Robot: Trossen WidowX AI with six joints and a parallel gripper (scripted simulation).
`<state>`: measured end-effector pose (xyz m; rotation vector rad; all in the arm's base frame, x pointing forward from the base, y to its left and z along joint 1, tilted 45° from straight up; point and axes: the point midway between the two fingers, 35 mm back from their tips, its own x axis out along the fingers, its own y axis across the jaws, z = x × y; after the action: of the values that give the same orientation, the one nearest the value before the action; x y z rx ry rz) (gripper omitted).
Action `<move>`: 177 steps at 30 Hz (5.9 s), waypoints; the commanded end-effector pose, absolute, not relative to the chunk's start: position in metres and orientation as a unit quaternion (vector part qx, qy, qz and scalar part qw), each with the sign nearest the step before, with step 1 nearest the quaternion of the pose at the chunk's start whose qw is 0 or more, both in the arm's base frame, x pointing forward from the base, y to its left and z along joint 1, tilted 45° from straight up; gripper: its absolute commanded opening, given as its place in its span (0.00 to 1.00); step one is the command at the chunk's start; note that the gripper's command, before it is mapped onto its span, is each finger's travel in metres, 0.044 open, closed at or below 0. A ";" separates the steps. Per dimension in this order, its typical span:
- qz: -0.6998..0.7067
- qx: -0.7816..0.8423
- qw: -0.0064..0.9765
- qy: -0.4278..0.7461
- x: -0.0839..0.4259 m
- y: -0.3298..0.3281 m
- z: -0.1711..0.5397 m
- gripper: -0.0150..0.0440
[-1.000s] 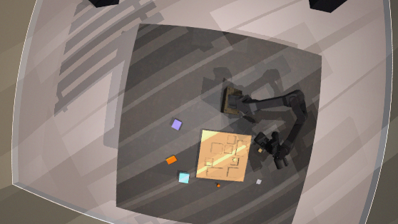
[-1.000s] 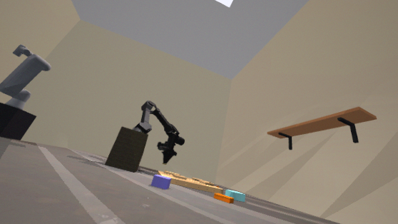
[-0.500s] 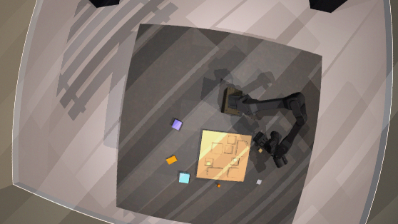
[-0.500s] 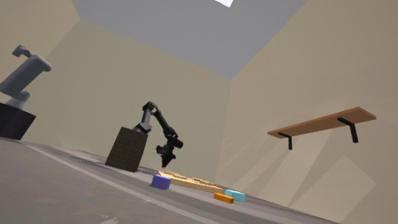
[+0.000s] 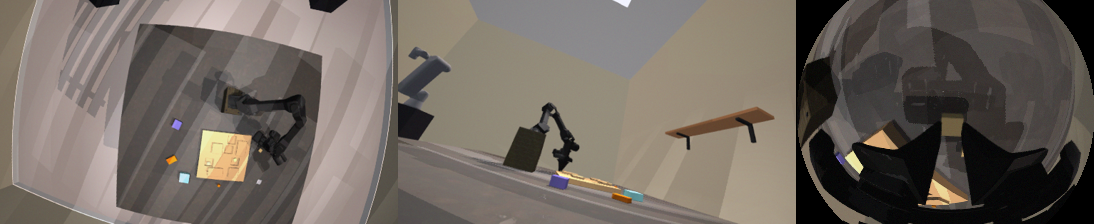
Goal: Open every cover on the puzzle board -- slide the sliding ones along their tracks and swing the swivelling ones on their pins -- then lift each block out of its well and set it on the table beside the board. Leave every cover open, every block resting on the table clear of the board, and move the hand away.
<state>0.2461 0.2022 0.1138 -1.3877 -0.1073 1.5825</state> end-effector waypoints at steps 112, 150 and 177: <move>0.252 0.234 0.722 0.601 0.377 -0.057 -0.021 0.25; 0.256 0.266 0.709 0.600 0.382 -0.048 -0.098 0.25; 0.258 0.264 0.710 0.600 0.370 -0.041 -0.102 0.25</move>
<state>0.3723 -0.0430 -0.1018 0.5806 1.3283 0.5673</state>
